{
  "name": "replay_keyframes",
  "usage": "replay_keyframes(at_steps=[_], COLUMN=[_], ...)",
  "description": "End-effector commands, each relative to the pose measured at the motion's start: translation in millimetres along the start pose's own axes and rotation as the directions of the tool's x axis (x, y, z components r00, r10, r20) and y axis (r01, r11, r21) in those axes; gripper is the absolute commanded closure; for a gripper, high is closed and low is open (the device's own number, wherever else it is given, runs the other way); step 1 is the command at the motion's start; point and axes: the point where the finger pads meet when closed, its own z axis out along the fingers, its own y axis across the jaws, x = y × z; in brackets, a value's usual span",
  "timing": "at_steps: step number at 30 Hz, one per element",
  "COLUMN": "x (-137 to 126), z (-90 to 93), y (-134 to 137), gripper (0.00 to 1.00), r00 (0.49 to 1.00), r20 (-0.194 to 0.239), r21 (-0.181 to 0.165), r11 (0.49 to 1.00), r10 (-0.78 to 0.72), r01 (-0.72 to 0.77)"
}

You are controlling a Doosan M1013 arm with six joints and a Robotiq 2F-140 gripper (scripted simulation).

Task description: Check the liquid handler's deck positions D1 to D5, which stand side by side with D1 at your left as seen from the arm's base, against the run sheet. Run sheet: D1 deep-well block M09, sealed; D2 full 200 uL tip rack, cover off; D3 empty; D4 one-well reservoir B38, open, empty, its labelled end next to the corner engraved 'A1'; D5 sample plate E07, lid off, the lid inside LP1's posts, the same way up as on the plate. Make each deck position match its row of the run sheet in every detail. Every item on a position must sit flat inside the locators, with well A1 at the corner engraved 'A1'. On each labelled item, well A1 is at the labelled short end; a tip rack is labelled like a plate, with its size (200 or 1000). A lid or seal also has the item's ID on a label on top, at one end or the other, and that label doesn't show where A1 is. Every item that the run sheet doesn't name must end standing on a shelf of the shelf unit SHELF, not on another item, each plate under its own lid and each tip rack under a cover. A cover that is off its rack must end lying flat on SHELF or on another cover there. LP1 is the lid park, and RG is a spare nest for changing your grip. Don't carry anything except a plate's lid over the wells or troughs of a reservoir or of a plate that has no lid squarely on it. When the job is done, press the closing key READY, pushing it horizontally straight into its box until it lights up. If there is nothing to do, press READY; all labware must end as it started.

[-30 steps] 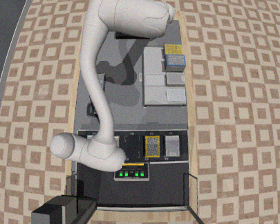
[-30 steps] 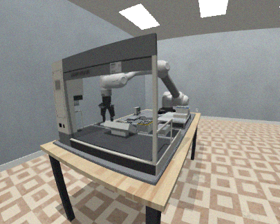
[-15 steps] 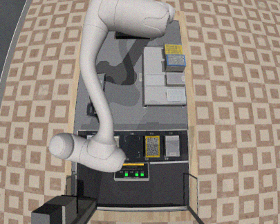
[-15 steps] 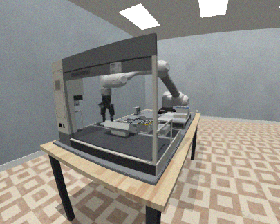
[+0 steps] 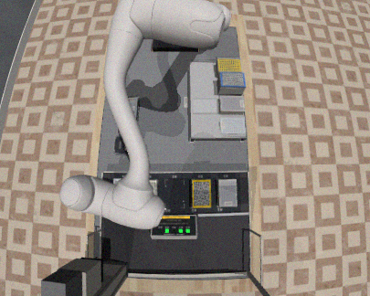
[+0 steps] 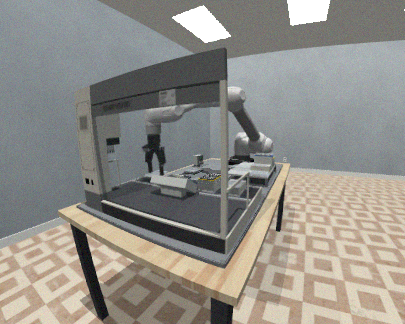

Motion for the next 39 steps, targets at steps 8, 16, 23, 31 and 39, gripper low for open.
replay_keyframes(at_steps=[8,16,23,31,39], x=[0.1,0.0,0.0,-0.1,-0.2], z=[-25.7,-35.7,-47.4,-59.1,-70.7], y=[1.4,1.3,1.1,0.9,0.6], gripper=[0.90,0.90,0.90,0.90,0.90], r00=[1.000,1.000,1.000,1.000,1.000], r20=[-0.005,-0.005,-0.005,-0.005,-0.005], r21=[-0.004,-0.004,-0.004,-0.004,-0.004], r11=[1.000,1.000,1.000,1.000,1.000], r10=[0.003,0.003,0.003,0.002,0.002], r01=[-0.003,-0.003,-0.003,-0.002,-0.002])
